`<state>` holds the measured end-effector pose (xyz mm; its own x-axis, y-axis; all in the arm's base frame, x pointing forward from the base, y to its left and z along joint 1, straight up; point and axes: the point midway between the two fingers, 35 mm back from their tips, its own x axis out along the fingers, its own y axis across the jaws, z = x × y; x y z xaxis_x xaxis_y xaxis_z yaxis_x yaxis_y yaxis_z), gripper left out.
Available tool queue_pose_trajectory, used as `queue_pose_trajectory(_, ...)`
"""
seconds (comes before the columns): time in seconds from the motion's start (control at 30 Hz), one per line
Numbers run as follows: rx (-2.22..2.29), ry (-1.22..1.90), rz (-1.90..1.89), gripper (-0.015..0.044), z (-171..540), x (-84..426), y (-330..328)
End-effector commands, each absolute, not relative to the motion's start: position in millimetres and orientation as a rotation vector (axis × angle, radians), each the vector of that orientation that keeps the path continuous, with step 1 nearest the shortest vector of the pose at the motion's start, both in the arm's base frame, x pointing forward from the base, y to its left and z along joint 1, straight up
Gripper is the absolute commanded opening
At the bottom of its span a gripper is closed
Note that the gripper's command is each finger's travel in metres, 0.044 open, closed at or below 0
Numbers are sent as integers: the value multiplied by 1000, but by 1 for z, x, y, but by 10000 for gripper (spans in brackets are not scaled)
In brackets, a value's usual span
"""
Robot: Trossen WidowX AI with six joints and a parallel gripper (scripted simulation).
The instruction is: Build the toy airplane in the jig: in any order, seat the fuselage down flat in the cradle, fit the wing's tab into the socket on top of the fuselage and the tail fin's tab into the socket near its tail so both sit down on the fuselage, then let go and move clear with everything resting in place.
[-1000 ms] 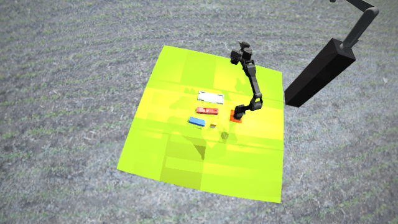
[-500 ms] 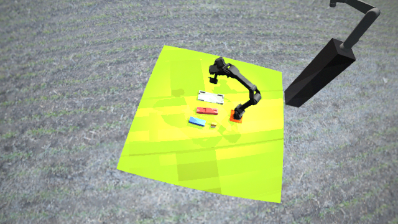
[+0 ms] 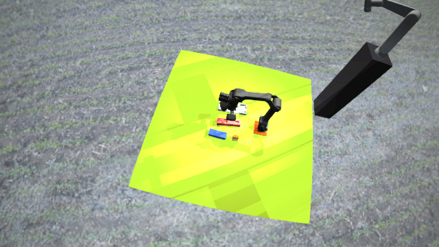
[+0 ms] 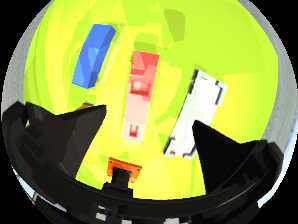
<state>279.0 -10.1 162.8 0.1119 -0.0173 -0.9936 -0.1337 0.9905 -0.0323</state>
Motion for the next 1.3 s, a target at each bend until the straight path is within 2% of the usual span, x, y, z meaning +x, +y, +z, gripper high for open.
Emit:
queue_pose_trajectory(0.0,-100,1542,92,440,152,266,7)
queue_pose_trajectory(0.23,-100,1542,92,440,150,266,7)
queue_pose_trajectory(0.4,-100,1542,92,440,101,267,7)
queue_pose_trajectory(1.27,-100,1542,92,440,65,269,7)
